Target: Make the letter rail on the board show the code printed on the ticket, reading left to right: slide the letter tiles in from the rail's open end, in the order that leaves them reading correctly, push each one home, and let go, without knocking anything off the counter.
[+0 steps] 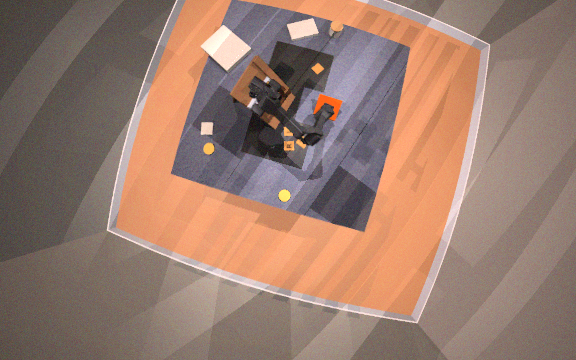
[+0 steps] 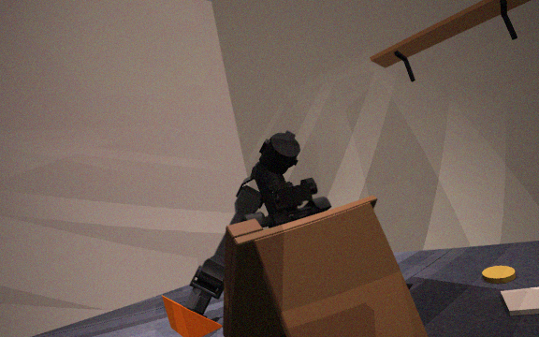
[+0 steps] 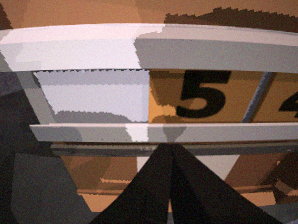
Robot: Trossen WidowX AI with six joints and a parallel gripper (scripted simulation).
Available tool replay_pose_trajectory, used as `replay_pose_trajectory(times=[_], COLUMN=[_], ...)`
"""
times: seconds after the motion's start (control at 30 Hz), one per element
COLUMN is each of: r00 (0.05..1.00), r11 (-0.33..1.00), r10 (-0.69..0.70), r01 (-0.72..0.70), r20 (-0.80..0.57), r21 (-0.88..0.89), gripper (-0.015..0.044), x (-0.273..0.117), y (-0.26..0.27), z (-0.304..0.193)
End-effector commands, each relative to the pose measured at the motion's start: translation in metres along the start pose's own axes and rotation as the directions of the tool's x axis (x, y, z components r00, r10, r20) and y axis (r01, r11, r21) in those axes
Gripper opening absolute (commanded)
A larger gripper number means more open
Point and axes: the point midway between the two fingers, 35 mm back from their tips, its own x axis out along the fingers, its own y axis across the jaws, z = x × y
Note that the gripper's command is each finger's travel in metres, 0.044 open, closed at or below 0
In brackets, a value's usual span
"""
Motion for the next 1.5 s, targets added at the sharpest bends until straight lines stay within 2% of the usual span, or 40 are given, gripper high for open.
replay_pose_trajectory(times=[0.0,1.47], r00=[0.979,0.972], r11=[0.999,0.999], r10=[0.04,0.041], r01=[-0.04,-0.041], r20=[-0.202,-0.23], r21=[0.003,0.003], gripper=[0.0,0.0], x=[0.0,0.013], y=[0.015,0.015], z=[0.009,0.017])
